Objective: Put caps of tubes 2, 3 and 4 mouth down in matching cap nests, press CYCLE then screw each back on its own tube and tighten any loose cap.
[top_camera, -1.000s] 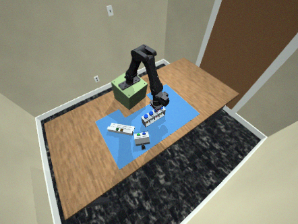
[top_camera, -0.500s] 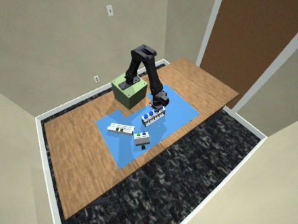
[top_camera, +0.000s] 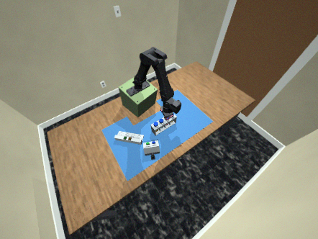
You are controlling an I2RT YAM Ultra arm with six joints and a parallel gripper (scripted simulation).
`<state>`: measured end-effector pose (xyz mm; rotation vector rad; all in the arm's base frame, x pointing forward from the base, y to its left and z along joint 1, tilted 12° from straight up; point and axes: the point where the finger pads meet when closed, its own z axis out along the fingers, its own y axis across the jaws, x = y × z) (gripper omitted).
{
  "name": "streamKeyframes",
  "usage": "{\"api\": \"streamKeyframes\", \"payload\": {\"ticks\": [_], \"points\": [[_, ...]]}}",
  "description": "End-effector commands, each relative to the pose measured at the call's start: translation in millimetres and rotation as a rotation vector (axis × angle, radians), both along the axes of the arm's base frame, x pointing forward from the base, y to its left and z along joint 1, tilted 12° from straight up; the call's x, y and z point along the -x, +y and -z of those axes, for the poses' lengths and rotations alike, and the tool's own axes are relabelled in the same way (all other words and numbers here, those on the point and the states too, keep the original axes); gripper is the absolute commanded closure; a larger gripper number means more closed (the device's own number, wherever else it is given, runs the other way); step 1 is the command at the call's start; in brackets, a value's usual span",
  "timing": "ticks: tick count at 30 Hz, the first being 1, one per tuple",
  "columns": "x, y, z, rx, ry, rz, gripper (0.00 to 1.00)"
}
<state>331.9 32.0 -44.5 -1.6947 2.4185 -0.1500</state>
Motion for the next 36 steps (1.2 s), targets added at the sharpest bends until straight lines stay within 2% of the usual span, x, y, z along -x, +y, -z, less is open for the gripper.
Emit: {"api": "streamKeyframes", "payload": {"ticks": [1,2,3,4,8,9,11,13,15,16,17,18,19,36], "points": [[-1.8,0.7,-6.4,-0.062,-0.005,0.272,0.51],[-1.8,0.7,-6.4,-0.066,-0.004,0.291,0.51],[-1.7,0.7,-6.9,-0.084,-0.002,0.372,0.51],[-1.7,0.7,-6.9,-0.084,-0.002,0.372,0.51],[-1.3,0.7,-8.4,-0.137,0.004,0.616,0.51],[-1.3,0.8,-8.4,-0.137,0.004,0.616,0.51],[-1.3,0.8,-9.0,-0.168,0.008,0.76,0.51],[-1.3,0.8,-9.0,-0.168,0.008,0.76,0.51],[-1.6,0.9,-9.1,-0.207,0.012,0.936,0.51],[-1.8,1.0,-9.1,-0.208,0.012,0.942,0.51],[-1.9,1.0,-9.1,-0.226,0.015,1.023,0.51],[-2.1,1.0,-9.2,-0.226,0.015,1.023,0.51],[-2.2,1.1,-9.4,-0.243,0.017,1.104,0.51],[-4.2,1.4,-11.2,-0.243,0.017,1.104,0.51]]}}
